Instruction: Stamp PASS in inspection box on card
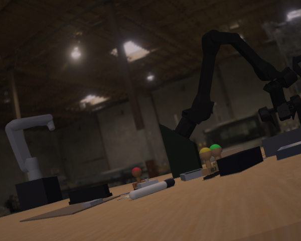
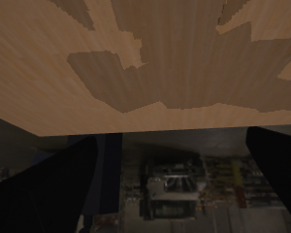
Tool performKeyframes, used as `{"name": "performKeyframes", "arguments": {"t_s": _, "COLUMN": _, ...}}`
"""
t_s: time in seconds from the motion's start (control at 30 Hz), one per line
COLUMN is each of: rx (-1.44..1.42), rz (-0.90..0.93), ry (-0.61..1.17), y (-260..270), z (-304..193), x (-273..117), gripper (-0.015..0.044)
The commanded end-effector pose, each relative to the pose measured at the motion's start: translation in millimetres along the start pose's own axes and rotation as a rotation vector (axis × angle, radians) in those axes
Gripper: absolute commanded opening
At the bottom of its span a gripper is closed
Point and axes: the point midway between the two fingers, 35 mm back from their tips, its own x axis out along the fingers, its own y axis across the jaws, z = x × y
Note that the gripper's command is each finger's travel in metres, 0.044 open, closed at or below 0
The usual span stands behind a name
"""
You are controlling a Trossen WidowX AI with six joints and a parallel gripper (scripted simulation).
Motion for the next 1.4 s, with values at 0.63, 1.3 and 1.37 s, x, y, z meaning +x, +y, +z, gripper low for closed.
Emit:
{"name": "performKeyframes", "arguments": {"t_s": 0.63, "rx": -0.249, "rz": 0.146, "ry": -0.599, "y": 80, "z": 215, "x": -127, "gripper": 0.0227}}
{"name": "performKeyframes", "arguments": {"t_s": 1.3, "rx": -0.365, "rz": -0.18, "ry": -0.963, "y": -16, "z": 369, "x": -338, "gripper": 0.0227}}
{"name": "performKeyframes", "arguments": {"t_s": 1.37, "rx": -0.322, "rz": -0.19, "ry": -0.966, "y": -36, "z": 377, "x": -352, "gripper": 0.0227}}
